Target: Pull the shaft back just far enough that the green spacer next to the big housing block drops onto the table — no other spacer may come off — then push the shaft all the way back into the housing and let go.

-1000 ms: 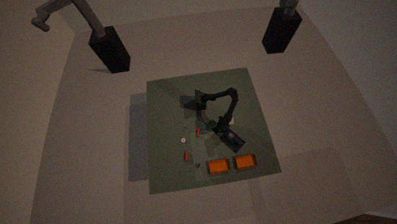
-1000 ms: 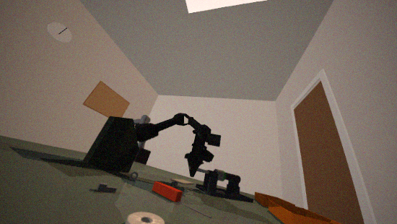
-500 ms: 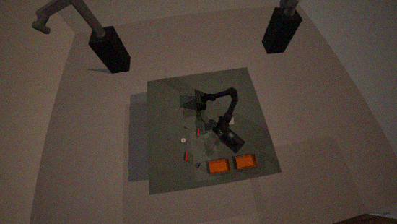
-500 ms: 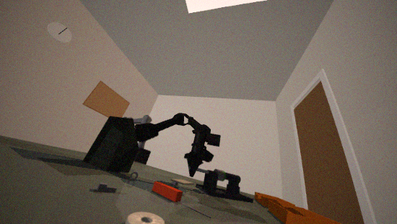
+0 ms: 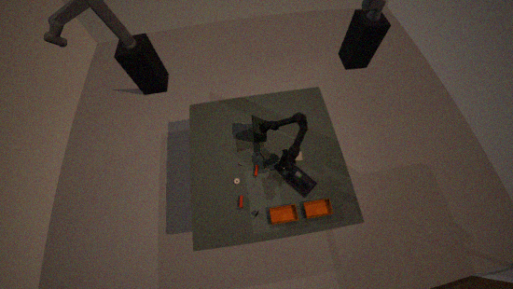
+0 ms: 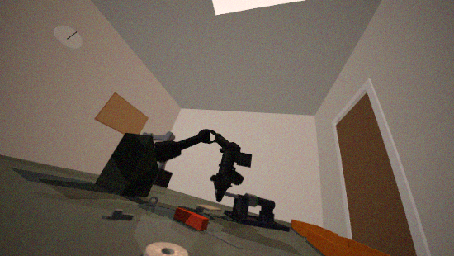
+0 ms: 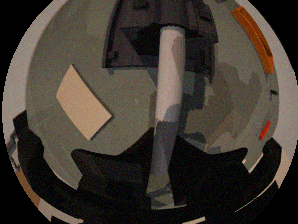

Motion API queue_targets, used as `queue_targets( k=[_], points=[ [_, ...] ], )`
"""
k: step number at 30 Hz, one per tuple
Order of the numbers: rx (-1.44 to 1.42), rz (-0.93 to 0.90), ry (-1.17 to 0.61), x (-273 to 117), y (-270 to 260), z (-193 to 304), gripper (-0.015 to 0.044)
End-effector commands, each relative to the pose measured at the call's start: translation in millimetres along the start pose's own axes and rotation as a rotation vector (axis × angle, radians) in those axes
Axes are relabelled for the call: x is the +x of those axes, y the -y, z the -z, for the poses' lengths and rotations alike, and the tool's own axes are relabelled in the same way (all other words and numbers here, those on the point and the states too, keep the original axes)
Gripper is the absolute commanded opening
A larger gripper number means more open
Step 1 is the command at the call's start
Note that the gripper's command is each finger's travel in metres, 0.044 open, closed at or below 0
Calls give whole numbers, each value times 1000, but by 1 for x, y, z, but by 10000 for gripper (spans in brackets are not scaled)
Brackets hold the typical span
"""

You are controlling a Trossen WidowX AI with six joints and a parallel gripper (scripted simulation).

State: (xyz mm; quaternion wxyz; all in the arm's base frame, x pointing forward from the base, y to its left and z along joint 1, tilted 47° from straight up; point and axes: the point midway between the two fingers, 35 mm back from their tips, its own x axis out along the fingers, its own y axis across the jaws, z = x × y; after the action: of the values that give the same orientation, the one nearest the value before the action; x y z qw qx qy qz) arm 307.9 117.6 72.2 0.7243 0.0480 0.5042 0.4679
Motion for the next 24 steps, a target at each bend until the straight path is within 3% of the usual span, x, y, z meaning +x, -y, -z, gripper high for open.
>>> queue_targets(
  k=[1,24],
  points=[
    [-3,2,0,-1,0,1,0],
    [-3,2,0,-1,0,4,0]
  ],
)
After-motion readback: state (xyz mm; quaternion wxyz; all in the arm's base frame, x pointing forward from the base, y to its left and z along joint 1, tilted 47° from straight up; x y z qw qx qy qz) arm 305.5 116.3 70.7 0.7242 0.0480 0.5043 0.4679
